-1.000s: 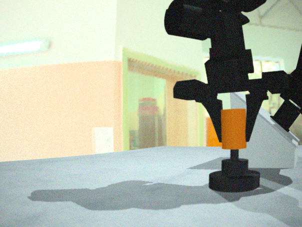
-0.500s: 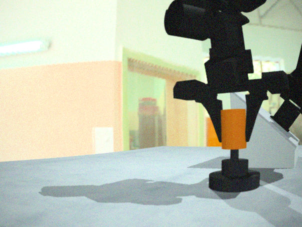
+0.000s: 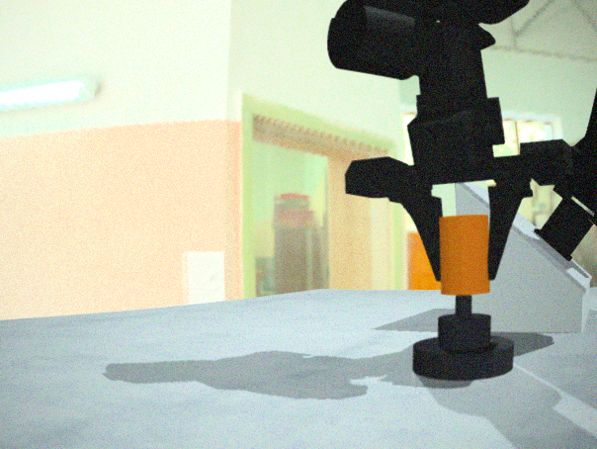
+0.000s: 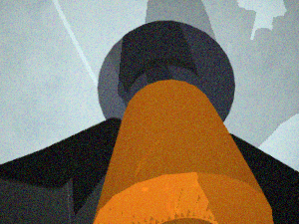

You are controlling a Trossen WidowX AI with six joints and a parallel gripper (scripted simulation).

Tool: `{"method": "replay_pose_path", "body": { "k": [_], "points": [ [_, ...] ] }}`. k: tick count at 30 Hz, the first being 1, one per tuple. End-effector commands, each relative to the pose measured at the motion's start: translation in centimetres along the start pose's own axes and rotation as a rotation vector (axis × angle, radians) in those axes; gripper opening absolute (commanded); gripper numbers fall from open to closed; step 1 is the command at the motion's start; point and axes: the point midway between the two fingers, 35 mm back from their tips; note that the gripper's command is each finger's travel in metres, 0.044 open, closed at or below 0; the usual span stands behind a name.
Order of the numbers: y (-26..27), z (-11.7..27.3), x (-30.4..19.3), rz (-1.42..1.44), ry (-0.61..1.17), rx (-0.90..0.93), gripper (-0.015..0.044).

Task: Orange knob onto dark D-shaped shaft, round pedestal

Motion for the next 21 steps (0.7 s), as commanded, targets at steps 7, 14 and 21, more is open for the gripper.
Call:
{"method": "replay_pose_path", "body": {
  "k": [7,14,21],
  "points": [
    [0.05,-0.19,0.29,0.003,-0.009,-0.008,0.0],
    [0.06,0.25,0.12,0.003,-0.009,-0.008,0.0],
    [-0.04,0.41,-0.17,0.056,-0.008,-0.008,0.0]
  ]
}}
Point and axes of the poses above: the point midway between the two fingers, 35 mm back from their tips, its own z axis back along the fingers, its own y axis across the jaws, x = y × z, and after that the axes turned 15 degrees about z, right-handed
